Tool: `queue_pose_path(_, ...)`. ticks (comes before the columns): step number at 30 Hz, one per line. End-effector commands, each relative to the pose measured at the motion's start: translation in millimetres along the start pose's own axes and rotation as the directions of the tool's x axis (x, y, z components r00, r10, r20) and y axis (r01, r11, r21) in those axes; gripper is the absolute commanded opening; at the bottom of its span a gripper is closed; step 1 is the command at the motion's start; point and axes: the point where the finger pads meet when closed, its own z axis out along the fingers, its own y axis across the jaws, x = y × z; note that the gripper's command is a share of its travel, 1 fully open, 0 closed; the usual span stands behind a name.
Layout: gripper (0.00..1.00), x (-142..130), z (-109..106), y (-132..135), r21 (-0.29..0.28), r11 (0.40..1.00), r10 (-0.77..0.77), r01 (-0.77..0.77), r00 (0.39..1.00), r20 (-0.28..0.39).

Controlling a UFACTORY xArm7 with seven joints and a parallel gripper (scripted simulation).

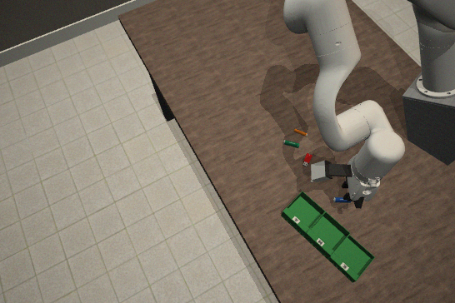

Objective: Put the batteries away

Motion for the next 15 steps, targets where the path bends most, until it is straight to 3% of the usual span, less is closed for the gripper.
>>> queue_pose_path(1,0.28,0,12,-1,0.002,1.0,0.0,0.0,1.0,0.0)
queue_pose_path(15,0.28,0,59,-1,0.002,1.0,0.0,0.0,1.0,0.0)
